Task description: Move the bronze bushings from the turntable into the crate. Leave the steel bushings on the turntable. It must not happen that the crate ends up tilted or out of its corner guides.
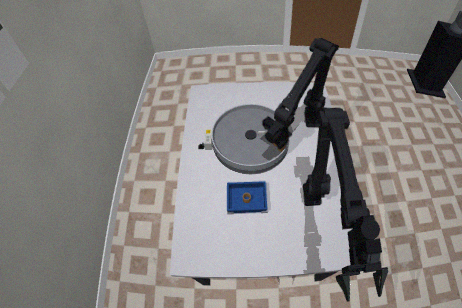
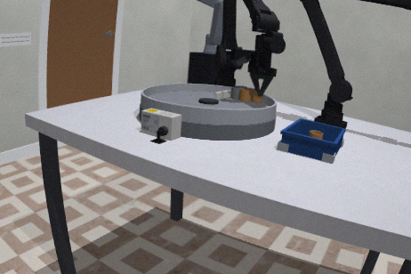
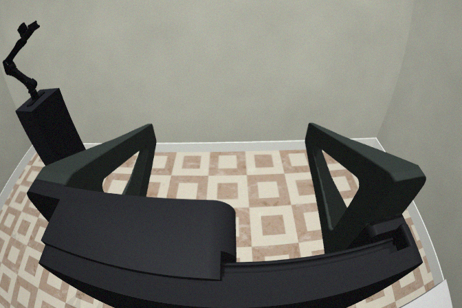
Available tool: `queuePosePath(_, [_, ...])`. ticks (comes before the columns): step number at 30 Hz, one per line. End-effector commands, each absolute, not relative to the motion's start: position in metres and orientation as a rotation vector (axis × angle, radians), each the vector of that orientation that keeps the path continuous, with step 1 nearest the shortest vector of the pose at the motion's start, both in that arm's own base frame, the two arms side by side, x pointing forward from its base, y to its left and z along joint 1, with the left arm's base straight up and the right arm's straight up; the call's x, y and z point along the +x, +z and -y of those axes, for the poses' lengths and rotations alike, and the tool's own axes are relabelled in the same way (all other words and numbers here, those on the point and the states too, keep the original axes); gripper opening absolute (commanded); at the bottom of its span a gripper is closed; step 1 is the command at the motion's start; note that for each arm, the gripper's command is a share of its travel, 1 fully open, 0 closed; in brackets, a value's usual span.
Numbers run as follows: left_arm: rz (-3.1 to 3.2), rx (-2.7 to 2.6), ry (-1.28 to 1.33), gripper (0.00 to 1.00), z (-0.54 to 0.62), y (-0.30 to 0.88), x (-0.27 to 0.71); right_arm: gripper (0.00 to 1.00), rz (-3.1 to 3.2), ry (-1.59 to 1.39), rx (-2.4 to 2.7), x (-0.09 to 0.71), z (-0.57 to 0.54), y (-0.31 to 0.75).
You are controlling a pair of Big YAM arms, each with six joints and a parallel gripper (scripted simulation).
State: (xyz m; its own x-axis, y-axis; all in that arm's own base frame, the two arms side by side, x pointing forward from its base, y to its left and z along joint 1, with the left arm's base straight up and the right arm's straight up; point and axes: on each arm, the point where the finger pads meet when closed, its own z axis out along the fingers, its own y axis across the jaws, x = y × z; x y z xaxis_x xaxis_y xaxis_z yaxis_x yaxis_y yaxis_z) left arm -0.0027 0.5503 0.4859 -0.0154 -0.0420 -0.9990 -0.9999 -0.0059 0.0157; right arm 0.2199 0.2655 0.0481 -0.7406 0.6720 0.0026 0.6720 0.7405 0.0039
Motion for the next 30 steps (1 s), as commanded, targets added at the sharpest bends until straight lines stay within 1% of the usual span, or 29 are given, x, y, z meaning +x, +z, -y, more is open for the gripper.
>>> queuePosePath(1, [-1.204,-1.218,1.218,1.0,-0.545,0.501,-0.006,0.0,2.925,0.004,-1.141,0.224,-0.262,0.051])
queuePosePath(7, [-1.204,-1.218,1.218,1.0,-0.545,0.501,-0.006,0.0,2.945,-0.096,-1.148,0.239,-0.279,0.078])
queuePosePath(20, [-1.204,-1.218,1.218,1.0,-0.545,0.501,-0.006,0.0,2.946,-0.102,-1.149,0.237,-0.277,0.135])
queuePosePath(22, [-1.204,-1.218,1.218,1.0,-0.545,0.501,-0.006,0.0,2.946,-0.102,-1.149,0.237,-0.277,0.135])
queuePosePath(23, [-1.204,-1.218,1.218,1.0,-0.545,0.501,-0.006,0.0,2.937,-0.055,-1.146,0.237,-0.276,0.128])
queuePosePath(30, [-1.204,-1.218,1.218,1.0,-0.545,0.501,-0.006,0.0,2.942,-0.082,-1.148,0.236,-0.276,0.142])
